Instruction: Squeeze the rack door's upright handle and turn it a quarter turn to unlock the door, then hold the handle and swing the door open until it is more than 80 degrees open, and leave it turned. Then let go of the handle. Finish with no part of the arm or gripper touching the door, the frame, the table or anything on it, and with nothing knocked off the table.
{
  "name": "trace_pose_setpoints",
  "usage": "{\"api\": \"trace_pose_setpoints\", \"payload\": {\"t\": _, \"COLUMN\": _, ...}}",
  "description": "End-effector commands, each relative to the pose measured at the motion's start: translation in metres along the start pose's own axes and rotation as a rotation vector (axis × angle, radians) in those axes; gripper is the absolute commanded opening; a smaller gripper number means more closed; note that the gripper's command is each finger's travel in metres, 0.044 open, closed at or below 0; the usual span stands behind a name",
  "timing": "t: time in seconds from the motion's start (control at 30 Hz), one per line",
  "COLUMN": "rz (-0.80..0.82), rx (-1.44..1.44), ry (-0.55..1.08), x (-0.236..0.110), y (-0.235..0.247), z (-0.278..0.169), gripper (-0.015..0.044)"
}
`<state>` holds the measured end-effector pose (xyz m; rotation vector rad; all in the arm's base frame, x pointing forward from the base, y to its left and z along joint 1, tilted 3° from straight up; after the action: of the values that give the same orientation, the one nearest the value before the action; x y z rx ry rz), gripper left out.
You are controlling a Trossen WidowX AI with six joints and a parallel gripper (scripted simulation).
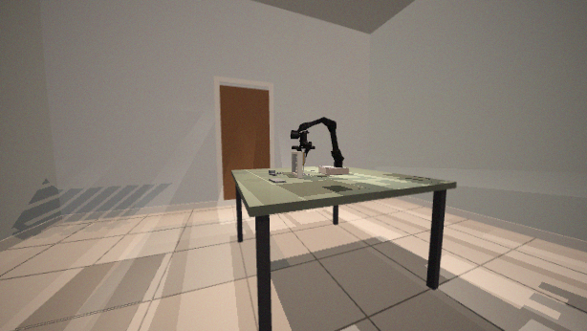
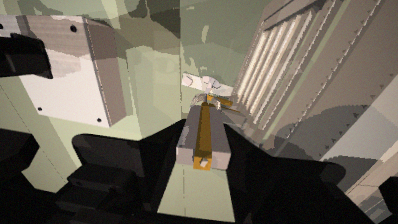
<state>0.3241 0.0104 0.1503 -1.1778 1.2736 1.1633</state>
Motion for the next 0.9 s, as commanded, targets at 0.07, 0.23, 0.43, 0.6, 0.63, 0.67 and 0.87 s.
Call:
{"api": "trace_pose_setpoints", "payload": {"t": 0.07, "rz": 0.001, "rx": -0.005, "ry": -0.003, "x": 0.0005, "y": 0.0000, "z": 0.0005, "gripper": 0.0137}}
{"api": "trace_pose_setpoints", "payload": {"t": 0.23, "rz": 0.001, "rx": -0.005, "ry": -0.003, "x": 0.0005, "y": 0.0000, "z": 0.0005, "gripper": 0.0104}}
{"api": "trace_pose_setpoints", "payload": {"t": 0.43, "rz": 0.001, "rx": -0.005, "ry": -0.003, "x": 0.0005, "y": 0.0000, "z": 0.0005, "gripper": 0.0064}}
{"api": "trace_pose_setpoints", "payload": {"t": 0.6, "rz": 0.001, "rx": -0.005, "ry": -0.003, "x": 0.0005, "y": 0.0000, "z": 0.0005, "gripper": 0.0031}}
{"api": "trace_pose_setpoints", "payload": {"t": 0.63, "rz": 0.001, "rx": -0.005, "ry": -0.003, "x": 0.0005, "y": 0.0000, "z": 0.0005, "gripper": 0.0024}}
{"api": "trace_pose_setpoints", "payload": {"t": 0.67, "rz": 0.001, "rx": -0.005, "ry": -0.003, "x": 0.0005, "y": 0.0000, "z": 0.0005, "gripper": 0.0017}}
{"api": "trace_pose_setpoints", "payload": {"t": 0.87, "rz": 0.001, "rx": 0.025, "ry": -0.003, "x": 0.0005, "y": 0.0012, "z": 0.0009, "gripper": 0.0011}}
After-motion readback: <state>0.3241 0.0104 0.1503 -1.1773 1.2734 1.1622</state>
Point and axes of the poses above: the point midway between the two fingers, 35 mm back from their tips, its own x axis out along the fingers, its own y axis across the jaws, z = x × y, the point moved 4 cm from there along -x, back along the fingers, and after that the axes turned 13 degrees about x, right-handed, at the moved point
